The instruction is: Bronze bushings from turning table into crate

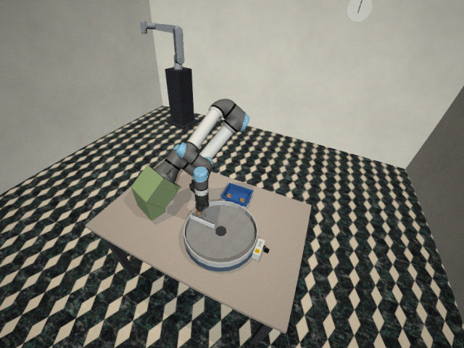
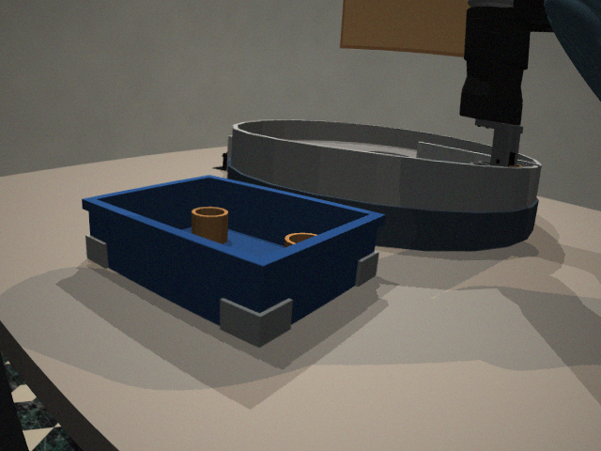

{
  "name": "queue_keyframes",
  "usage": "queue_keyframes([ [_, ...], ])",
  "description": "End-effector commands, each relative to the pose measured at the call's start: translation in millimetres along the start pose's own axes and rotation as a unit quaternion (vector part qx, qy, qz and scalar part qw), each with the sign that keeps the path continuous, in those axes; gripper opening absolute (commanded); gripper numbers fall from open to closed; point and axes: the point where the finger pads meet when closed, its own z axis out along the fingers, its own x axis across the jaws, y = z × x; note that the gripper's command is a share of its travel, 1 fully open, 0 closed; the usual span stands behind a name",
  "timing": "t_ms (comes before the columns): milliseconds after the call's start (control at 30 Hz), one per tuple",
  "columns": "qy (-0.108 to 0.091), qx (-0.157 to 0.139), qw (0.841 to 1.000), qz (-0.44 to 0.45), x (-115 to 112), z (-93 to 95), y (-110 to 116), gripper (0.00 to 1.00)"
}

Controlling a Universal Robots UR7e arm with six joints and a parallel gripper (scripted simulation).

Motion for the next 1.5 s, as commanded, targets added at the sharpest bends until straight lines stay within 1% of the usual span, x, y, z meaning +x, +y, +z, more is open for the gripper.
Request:
queue_keyframes([
  [0, 0.0, -0.001, 1.0, 0.0, -0.2, -5.7, 0.5, 0.0],
  [433, 0.0, -0.001, 1.0, 0.0, -0.2, -7.2, 0.5, 0.0],
  [600, 0.0, -0.001, 1.0, 0.0, -0.3, -14.6, 0.5, 0.0],
  [1000, 0.0, -0.001, 1.0, 0.0, -0.3, -14.6, 0.5, 0.0],
  [1167, 0.0, -0.001, 1.0, 0.0, -0.3, -22.0, 0.5, 0.0],
  [1467, 0.0, -0.001, 1.0, 0.0, -0.3, -22.0, 0.5, 0.0],
])
